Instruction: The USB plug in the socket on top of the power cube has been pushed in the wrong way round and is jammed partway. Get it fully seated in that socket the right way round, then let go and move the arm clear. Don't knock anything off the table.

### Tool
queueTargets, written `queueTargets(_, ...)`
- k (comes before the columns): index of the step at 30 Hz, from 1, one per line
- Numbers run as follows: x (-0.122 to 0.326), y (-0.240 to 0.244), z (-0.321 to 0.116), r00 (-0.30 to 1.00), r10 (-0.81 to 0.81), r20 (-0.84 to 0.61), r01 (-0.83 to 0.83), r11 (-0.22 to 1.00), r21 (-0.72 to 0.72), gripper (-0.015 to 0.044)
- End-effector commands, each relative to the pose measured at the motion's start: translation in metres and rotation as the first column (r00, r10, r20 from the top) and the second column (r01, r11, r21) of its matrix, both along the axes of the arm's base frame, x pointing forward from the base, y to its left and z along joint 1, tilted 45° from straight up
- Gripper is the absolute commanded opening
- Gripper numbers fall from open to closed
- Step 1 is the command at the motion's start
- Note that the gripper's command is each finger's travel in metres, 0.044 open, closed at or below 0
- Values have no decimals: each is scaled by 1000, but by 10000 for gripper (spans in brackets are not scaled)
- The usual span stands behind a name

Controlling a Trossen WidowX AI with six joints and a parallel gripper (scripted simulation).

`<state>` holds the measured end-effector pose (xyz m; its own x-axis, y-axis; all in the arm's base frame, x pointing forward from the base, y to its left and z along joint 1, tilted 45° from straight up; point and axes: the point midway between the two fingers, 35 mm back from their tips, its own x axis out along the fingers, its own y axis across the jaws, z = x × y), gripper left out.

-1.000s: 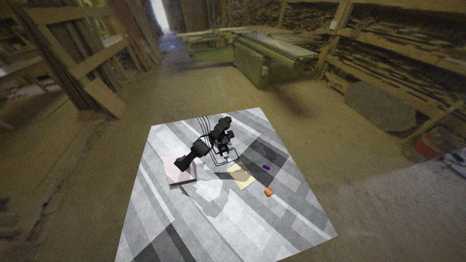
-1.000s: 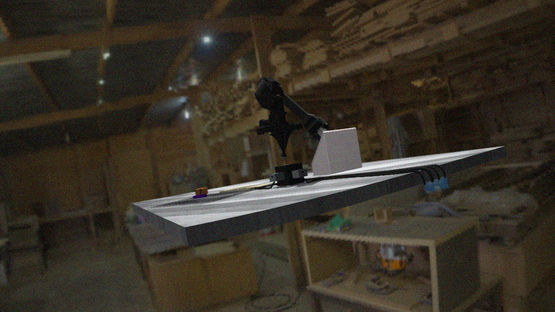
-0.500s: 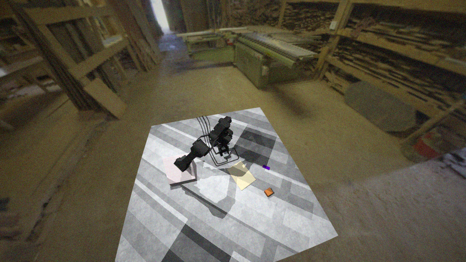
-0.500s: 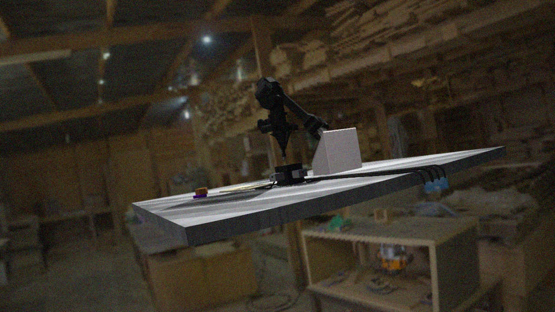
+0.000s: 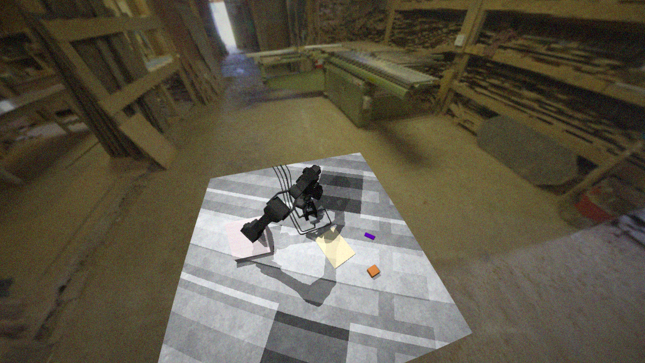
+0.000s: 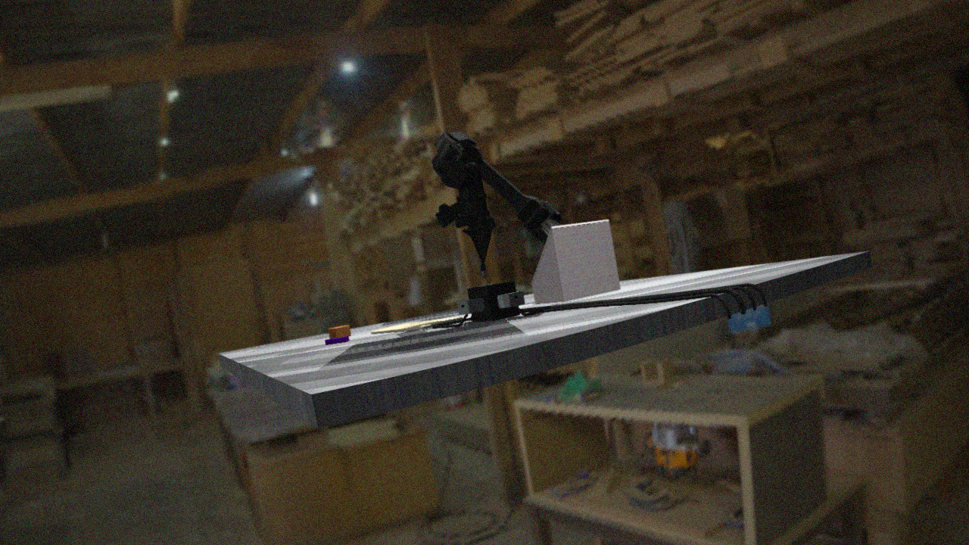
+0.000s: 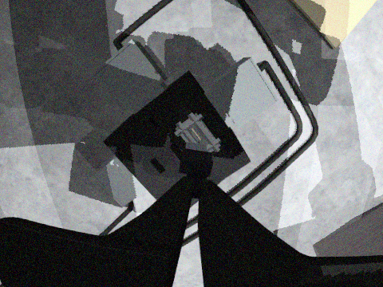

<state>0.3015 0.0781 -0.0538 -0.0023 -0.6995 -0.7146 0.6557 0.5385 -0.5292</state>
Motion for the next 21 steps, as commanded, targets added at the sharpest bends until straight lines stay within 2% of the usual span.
queueTargets(1, 0, 0, 0, 993, 81, -80, -81, 997, 4, 0)
queueTargets(11, 0, 0, 0, 930, 262, -257, -262, 964, 36, 0)
queueTargets(21, 0, 0, 0, 803, 426, -416, -425, 900, 100, 0)
